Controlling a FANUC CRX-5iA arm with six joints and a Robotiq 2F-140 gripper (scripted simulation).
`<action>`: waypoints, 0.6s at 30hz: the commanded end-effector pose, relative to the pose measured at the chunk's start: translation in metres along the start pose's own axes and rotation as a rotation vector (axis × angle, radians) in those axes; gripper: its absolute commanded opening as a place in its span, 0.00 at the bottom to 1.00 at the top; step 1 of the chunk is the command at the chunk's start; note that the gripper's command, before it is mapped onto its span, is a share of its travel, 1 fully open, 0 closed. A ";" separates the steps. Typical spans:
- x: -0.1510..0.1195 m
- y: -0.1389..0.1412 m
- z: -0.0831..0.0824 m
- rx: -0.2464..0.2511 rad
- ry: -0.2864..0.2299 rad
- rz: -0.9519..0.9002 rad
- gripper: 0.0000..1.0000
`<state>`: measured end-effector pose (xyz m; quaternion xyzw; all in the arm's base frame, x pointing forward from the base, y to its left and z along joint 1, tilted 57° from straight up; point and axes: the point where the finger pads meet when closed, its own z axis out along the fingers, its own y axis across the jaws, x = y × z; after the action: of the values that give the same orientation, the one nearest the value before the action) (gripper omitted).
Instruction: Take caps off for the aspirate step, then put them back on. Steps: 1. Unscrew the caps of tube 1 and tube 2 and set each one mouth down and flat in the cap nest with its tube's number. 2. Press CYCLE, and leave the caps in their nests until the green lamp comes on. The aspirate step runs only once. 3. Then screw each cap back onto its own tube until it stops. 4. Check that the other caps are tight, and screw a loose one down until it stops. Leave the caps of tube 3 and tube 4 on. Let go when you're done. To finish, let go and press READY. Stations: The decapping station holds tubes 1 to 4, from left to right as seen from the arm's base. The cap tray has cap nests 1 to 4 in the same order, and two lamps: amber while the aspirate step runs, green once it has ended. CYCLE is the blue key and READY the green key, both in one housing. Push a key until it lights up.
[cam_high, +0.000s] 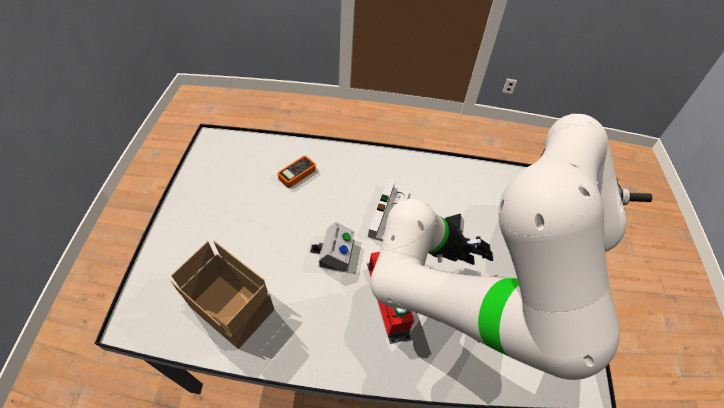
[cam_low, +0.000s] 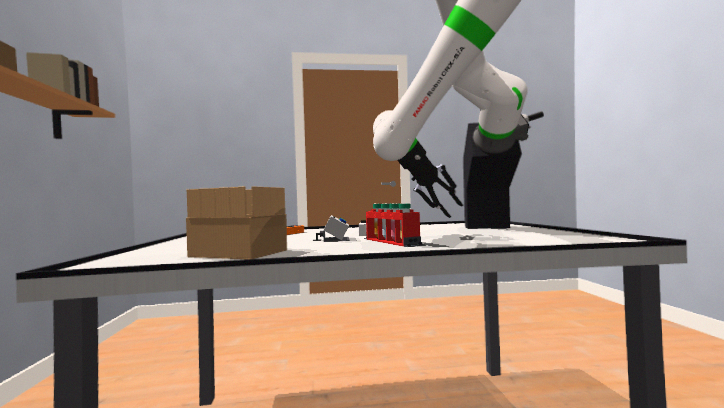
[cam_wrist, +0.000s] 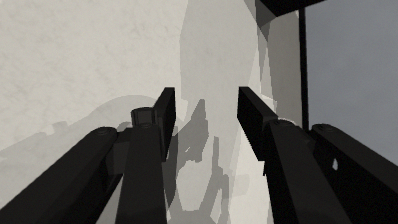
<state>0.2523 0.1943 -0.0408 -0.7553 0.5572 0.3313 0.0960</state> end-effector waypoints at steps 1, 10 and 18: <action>0.002 -0.010 -0.010 0.052 -0.046 -0.025 0.41; 0.011 -0.025 -0.047 0.157 -0.107 -0.069 0.41; 0.018 -0.037 -0.070 0.224 -0.136 -0.097 0.41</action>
<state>0.3054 0.1634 -0.0114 -0.7436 0.5478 0.3177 0.2147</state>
